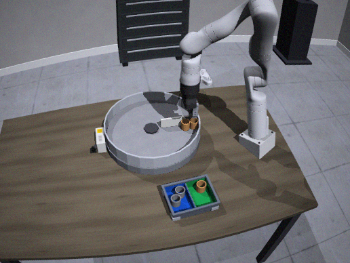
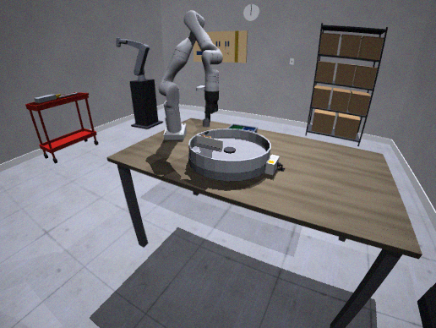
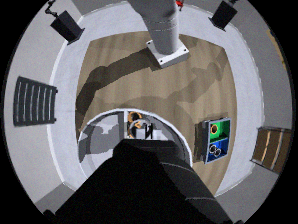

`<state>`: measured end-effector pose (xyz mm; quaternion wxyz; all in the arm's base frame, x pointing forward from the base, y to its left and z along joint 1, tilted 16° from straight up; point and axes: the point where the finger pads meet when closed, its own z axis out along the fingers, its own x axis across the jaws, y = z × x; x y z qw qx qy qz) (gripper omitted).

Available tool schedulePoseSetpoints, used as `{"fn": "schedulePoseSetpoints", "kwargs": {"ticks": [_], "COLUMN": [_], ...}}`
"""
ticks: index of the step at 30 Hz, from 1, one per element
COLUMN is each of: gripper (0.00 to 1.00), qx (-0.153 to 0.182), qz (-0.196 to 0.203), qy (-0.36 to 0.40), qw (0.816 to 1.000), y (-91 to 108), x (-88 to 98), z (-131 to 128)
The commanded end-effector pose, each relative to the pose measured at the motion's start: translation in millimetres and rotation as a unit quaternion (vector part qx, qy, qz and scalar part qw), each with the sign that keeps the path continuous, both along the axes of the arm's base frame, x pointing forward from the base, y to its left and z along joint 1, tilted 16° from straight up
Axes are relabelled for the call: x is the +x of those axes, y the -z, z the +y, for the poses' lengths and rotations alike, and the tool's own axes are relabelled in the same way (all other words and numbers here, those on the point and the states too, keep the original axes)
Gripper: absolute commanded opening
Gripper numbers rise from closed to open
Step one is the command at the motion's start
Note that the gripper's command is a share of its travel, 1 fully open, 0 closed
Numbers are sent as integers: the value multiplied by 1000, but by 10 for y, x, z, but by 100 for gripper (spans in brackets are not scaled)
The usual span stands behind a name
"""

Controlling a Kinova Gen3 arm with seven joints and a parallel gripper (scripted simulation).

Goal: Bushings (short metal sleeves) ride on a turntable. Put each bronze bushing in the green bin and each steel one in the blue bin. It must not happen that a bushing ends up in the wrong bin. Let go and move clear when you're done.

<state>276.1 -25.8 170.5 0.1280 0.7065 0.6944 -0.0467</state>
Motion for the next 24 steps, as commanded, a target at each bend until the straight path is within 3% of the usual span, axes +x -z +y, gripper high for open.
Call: {"fn": "schedulePoseSetpoints", "kwargs": {"ticks": [1,9,11,13,16,19,24], "gripper": [0,0,0,0,0,0,0], "qx": [0,0,4,4,9,9,18], "qz": [-5,-5,-12,-12,-23,-23,-41], "qy": [-13,-13,17,17,60,60,131], "qw": [1000,1000,1000,1000,998,998,990], "y": [-56,-56,-17,-17,41,41,139], "x": [36,36,108,108,217,217,398], "z": [78,78,263,263,553,553,1035]}}
